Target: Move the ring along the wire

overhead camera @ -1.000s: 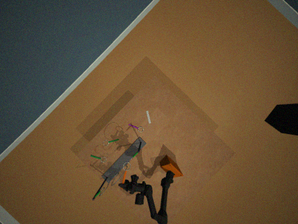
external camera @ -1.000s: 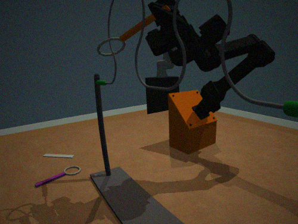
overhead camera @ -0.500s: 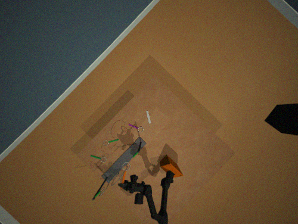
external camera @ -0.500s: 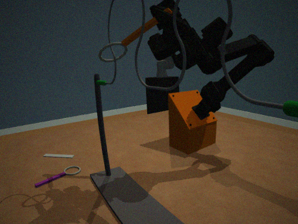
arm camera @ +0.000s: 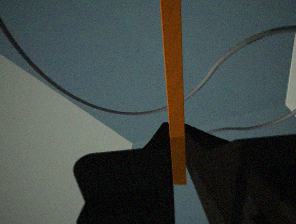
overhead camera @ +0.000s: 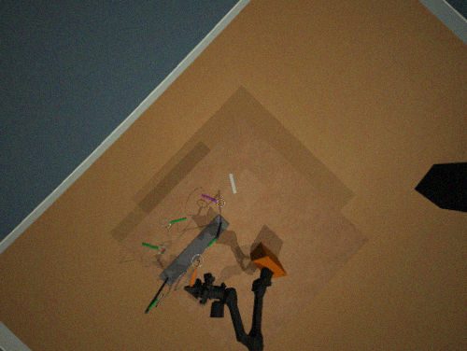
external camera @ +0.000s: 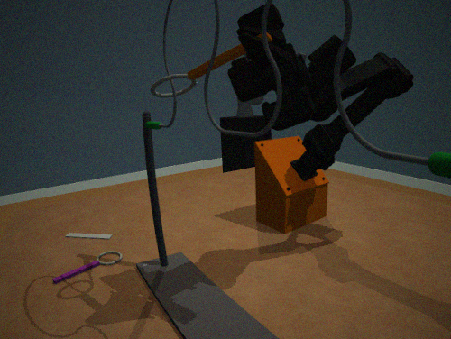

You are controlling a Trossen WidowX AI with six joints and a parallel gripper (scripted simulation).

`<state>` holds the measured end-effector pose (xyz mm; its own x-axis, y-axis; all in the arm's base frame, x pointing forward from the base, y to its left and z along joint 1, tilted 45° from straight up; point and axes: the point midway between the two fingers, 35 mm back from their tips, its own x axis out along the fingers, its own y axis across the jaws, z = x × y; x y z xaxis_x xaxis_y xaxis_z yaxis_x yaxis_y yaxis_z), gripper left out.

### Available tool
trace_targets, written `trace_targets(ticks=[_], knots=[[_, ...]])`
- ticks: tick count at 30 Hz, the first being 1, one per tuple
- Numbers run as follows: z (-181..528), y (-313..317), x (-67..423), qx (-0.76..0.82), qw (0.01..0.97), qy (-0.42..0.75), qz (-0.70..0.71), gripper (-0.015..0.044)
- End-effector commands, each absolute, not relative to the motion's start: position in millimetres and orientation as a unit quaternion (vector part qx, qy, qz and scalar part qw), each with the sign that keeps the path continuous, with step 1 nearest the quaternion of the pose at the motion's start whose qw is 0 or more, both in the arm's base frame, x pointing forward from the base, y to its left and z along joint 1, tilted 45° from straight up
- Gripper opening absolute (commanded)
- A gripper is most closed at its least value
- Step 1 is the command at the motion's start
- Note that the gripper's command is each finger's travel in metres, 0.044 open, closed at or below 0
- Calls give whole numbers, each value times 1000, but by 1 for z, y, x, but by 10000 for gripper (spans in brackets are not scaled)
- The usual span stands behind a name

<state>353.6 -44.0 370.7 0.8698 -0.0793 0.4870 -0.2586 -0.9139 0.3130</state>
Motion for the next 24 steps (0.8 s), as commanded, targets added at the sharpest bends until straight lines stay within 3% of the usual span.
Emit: trace_targets(ticks=[1, 24], knots=[[365, -31, 355, 942, 226, -76, 238, -150], [308, 29, 364, 853, 477, 2, 211, -150]])
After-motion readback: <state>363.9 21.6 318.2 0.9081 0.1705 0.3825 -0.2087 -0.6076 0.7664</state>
